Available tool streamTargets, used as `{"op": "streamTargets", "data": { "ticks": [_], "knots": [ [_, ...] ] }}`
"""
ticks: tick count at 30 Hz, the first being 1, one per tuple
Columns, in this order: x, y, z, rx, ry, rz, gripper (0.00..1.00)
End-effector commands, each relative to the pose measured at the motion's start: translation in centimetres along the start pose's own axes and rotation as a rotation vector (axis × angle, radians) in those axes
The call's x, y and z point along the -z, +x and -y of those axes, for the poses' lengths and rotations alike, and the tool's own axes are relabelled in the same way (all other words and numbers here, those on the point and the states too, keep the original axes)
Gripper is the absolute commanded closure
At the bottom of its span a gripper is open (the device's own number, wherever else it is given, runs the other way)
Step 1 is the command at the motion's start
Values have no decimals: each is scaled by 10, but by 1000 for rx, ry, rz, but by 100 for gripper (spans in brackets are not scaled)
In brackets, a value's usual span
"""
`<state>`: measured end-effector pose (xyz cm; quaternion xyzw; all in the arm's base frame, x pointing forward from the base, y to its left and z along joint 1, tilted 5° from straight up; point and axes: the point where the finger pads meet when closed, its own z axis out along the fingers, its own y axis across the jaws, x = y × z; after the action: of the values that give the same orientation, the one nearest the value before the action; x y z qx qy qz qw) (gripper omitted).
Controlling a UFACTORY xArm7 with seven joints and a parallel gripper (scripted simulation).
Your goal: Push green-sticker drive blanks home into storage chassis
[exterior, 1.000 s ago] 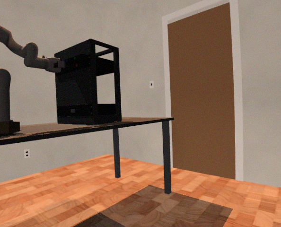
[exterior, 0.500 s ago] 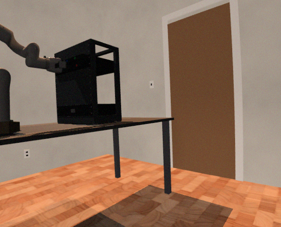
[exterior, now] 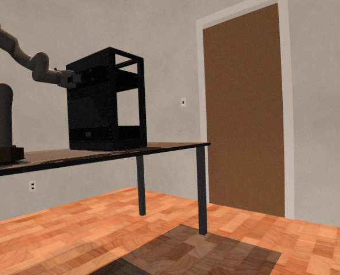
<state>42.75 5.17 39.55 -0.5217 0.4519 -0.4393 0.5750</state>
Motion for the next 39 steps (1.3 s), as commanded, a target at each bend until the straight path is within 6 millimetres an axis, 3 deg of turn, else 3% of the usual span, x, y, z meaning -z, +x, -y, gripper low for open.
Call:
{"op": "streamTargets", "data": {
  "ticks": [1, 39],
  "knots": [
    [-5, 0, 2, 0, 4, 0, 100],
    [-18, 0, 2, 0, 4, 0, 100]
  ]
}}
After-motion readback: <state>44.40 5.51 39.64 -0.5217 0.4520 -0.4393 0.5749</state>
